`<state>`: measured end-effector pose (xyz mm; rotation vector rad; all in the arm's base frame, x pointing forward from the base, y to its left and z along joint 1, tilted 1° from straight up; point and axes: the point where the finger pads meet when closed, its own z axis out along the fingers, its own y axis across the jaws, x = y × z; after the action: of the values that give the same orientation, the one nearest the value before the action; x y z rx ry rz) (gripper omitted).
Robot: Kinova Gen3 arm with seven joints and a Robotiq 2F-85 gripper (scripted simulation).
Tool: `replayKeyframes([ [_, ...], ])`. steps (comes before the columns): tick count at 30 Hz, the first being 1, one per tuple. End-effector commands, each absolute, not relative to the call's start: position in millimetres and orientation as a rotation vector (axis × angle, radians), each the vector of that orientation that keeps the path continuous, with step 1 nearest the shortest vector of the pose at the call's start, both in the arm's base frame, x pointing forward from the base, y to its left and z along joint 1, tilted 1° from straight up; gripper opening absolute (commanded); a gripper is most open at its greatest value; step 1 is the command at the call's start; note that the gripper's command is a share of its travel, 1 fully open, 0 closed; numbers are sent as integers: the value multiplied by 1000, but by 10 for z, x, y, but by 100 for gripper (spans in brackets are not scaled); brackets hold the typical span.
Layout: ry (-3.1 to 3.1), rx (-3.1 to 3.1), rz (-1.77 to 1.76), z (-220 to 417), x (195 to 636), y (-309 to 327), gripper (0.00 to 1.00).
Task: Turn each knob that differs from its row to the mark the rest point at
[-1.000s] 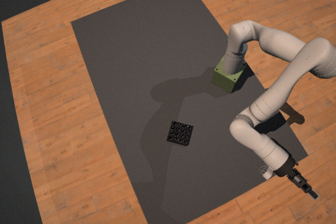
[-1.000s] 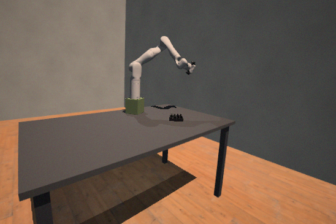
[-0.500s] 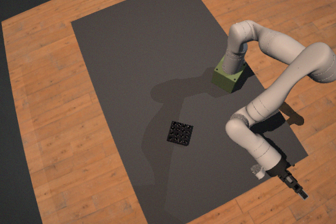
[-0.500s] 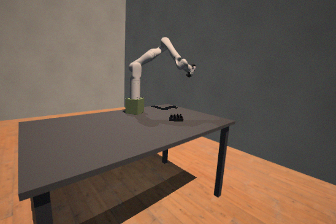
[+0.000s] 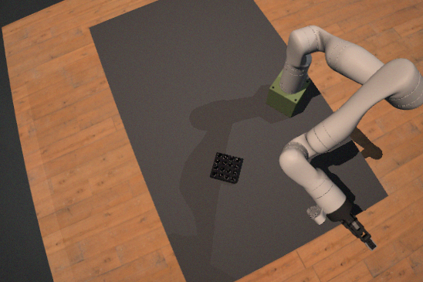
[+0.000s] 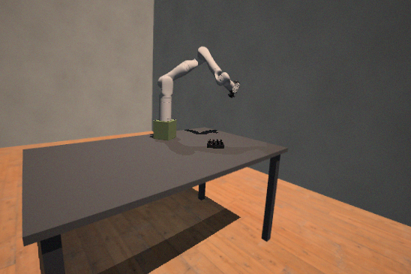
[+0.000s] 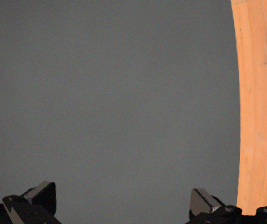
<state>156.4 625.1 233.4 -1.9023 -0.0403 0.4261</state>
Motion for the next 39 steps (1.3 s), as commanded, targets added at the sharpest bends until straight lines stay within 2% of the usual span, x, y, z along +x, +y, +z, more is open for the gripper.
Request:
replayKeyframes([
  [1,-36,-1915,414,2268,1618,6226,100],
  [39,-134,-2101,255,1590,2035,5793,100],
])
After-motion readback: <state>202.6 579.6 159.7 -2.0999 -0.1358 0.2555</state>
